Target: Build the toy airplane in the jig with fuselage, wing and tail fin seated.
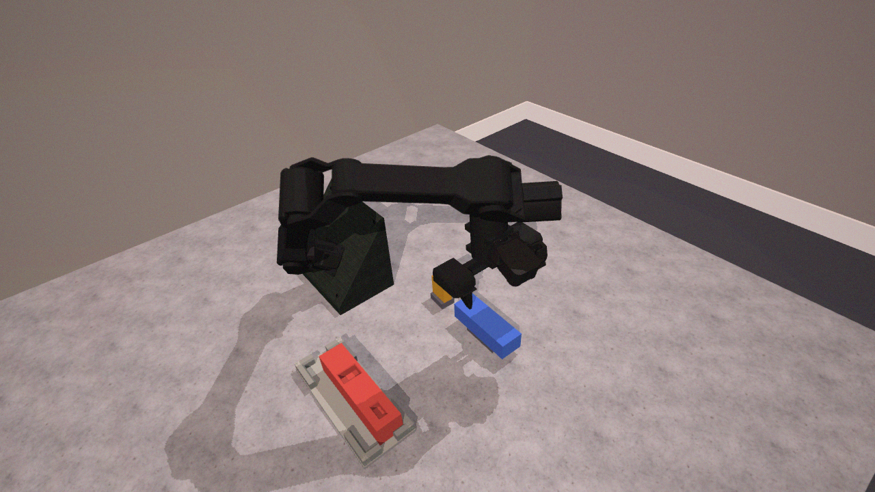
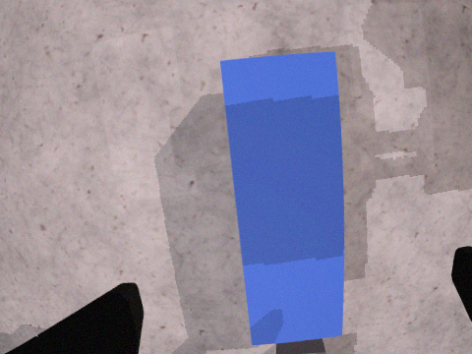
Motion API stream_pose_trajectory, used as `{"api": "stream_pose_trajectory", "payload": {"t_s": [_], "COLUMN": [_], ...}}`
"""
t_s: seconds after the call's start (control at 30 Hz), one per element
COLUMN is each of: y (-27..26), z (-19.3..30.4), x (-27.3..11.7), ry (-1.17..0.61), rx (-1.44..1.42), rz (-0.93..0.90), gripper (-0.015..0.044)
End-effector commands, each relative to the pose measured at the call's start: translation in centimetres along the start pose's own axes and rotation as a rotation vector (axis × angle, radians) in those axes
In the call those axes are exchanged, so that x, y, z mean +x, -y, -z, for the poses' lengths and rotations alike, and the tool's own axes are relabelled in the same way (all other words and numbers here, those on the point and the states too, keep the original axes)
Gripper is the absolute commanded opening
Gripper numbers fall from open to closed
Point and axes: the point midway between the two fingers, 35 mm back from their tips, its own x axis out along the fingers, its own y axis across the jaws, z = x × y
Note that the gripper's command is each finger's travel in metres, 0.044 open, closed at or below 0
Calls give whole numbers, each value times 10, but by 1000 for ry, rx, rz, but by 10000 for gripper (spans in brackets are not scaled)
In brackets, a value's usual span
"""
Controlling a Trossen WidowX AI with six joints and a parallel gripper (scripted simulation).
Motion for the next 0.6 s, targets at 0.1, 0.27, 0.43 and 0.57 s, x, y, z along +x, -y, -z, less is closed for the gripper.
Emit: {"api": "stream_pose_trajectory", "payload": {"t_s": [0.1, 0.27, 0.43, 0.57], "y": [3, 3, 3, 3], "z": [3, 3, 3, 3], "x": [29, 43, 50, 57], "ry": [-17, -17, -17, -17], "rx": [-8, -8, -8, -8], "rz": [17, 17, 17, 17], "gripper": [440, 440, 440, 440]}}
